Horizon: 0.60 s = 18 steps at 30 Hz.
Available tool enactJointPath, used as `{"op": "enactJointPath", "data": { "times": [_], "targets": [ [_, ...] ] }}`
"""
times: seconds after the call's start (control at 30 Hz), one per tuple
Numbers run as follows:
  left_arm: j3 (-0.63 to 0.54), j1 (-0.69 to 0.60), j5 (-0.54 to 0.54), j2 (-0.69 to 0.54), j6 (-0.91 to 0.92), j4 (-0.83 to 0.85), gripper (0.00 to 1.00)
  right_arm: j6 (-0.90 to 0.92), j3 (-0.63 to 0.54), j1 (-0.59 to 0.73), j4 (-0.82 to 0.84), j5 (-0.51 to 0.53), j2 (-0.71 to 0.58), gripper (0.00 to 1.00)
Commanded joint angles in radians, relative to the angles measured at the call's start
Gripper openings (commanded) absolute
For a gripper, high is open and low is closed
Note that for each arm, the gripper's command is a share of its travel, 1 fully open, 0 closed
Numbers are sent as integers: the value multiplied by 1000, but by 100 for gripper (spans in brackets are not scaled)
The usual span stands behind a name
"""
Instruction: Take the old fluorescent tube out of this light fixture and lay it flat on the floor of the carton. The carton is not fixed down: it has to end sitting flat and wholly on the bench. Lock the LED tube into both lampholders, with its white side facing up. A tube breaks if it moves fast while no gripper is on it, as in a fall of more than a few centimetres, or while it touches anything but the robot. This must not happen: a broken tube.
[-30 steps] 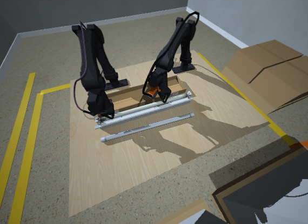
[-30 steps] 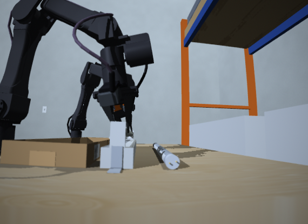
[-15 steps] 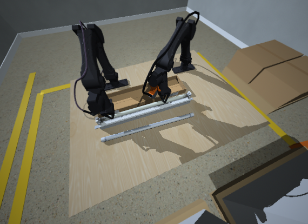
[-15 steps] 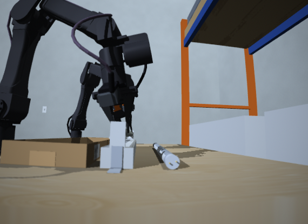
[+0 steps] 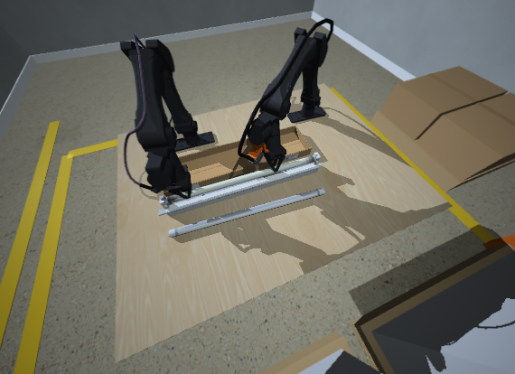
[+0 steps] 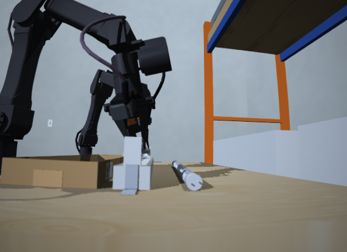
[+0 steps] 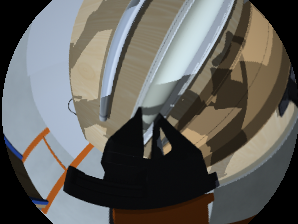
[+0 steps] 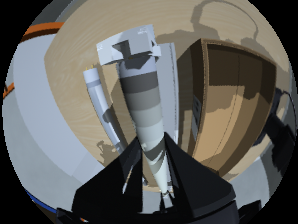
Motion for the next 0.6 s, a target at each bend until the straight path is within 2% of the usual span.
{"op": "enactJointPath", "data": {
  "times": [0.0, 0.57],
  "targets": [
    [30, -1, -9, -42, -1, -12, 11, 8, 41, 9, -23, 8, -30, 11],
    [44, -3, -9, -41, -2, -29, 11, 6, 55, 7, -37, 8, -20, 11]
  ]
}}
